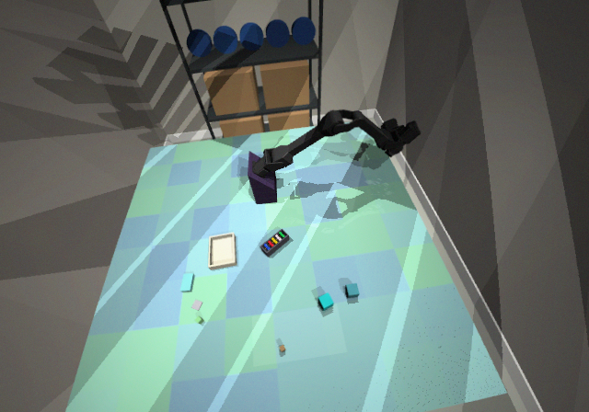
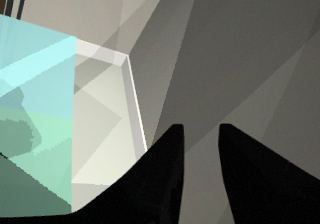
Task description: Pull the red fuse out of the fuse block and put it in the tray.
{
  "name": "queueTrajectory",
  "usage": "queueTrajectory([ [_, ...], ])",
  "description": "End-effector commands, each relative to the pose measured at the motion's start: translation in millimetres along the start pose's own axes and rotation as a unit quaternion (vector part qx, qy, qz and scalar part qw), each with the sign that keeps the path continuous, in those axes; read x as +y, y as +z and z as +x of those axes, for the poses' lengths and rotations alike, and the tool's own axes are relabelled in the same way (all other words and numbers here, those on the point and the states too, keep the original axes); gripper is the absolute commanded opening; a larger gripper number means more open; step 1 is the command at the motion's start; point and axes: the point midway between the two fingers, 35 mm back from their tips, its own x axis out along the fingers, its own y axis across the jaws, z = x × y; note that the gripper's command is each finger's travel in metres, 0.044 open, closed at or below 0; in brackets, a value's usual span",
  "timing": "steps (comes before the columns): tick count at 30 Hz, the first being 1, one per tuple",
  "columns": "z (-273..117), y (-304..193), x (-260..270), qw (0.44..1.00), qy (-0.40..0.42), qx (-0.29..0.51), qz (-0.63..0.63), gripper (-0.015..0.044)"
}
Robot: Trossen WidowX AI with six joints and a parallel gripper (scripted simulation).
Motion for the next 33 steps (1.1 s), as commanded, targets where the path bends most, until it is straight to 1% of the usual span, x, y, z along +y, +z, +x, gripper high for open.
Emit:
queueTrajectory([
  [1, -42, -54, 11, 0.995, 0.001, 0.086, 0.055, 0.0069],
  [5, -88, -98, 21, 0.981, -0.005, 0.163, 0.103, 0.0069],
  [10, -157, -144, 37, 0.951, -0.020, 0.258, 0.167, 0.0069],
  [17, -263, -187, 70, 0.887, -0.051, 0.381, 0.256, 0.0069],
  [21, -327, -196, 94, 0.838, -0.073, 0.447, 0.304, 0.0069],
  [25, -390, -195, 119, 0.783, -0.099, 0.505, 0.350, 0.0069],
  [33, -501, -173, 191, 0.663, -0.148, 0.575, 0.456, 0.0069],
])
